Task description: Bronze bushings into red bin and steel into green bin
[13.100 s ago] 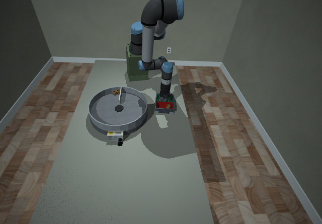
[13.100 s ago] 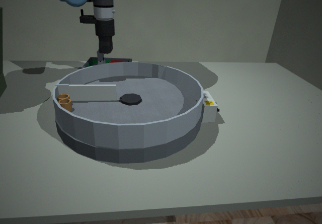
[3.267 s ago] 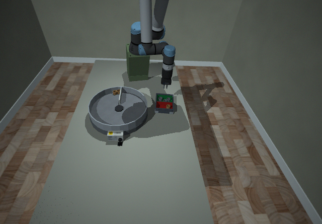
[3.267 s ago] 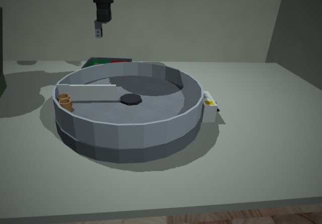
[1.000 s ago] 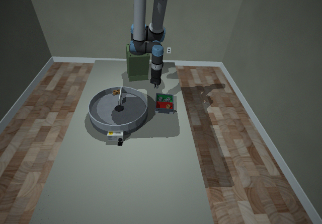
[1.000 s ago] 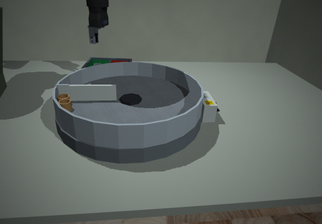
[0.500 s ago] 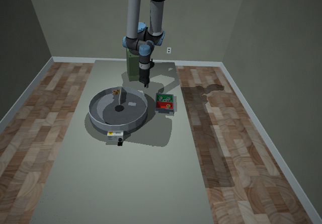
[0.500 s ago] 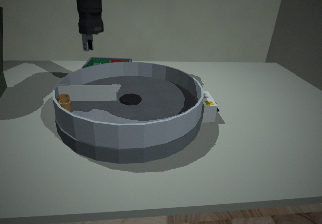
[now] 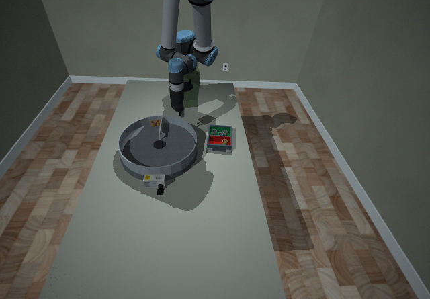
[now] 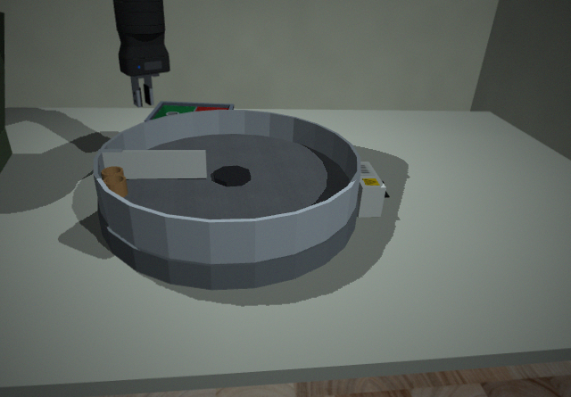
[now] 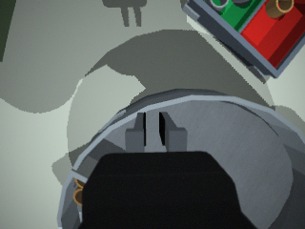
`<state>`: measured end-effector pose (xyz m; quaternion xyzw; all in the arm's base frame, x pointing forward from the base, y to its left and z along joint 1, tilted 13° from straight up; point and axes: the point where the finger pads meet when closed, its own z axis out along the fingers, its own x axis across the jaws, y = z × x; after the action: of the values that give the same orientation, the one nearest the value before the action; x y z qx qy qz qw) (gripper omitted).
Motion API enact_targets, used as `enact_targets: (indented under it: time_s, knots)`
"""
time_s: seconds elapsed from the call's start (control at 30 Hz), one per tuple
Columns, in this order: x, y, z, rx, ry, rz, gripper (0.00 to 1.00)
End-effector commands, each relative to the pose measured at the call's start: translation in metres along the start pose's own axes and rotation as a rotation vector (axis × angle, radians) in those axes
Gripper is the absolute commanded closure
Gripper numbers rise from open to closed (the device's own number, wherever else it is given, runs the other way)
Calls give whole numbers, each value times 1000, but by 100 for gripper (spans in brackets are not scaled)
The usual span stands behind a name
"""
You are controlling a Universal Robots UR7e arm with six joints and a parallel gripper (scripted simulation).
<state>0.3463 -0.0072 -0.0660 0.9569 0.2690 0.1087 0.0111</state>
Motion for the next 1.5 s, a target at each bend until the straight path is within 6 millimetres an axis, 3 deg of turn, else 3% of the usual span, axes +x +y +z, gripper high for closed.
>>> enact_targets:
  time_s: [0.0, 0.2, 0.33, 0.43, 0.63, 1.03, 1.47]
  knots:
    - [-22, 28, 4, 1, 5, 135, 60]
    - [-29, 36, 4, 1, 5, 177, 60]
    - [-57, 68, 8, 1, 5, 347, 60]
    - [-57, 68, 8, 1, 5, 347, 60]
    - [-91, 109, 13, 2, 5, 559, 60]
    - [-91, 109, 13, 2, 5, 559, 60]
    - [-91, 109, 36, 1, 4, 558, 60]
